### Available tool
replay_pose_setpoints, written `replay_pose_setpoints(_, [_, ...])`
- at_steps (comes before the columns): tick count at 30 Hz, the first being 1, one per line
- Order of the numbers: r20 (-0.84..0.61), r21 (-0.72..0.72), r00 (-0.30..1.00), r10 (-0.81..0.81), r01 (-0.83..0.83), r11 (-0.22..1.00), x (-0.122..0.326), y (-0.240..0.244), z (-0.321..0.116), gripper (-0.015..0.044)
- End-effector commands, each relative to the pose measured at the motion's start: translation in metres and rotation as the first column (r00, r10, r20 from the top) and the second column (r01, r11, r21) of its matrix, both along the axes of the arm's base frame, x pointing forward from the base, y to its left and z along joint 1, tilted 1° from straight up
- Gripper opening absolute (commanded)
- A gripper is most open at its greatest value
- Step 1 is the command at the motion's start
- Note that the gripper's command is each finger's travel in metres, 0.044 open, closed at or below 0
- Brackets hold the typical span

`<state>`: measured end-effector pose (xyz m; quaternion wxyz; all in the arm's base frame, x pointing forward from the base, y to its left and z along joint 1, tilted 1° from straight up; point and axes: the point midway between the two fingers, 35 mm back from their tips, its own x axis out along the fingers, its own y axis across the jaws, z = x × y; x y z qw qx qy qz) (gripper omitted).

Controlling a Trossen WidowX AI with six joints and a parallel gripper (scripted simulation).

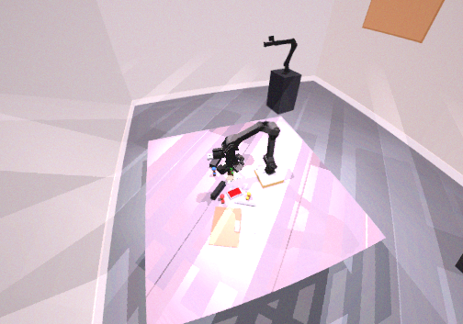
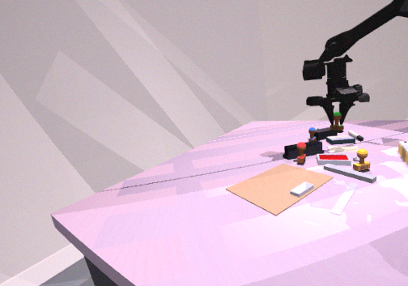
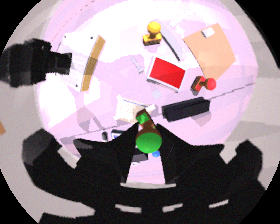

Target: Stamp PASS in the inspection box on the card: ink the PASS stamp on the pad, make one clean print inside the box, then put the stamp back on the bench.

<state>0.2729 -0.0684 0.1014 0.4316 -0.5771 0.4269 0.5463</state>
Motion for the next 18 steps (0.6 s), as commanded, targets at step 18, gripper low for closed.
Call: replay_pose_setpoints(18, [-0.013, -0.002, 0.95, 0.312, -0.312, 0.95, -0.013, -0.023, -0.005, 0.0])
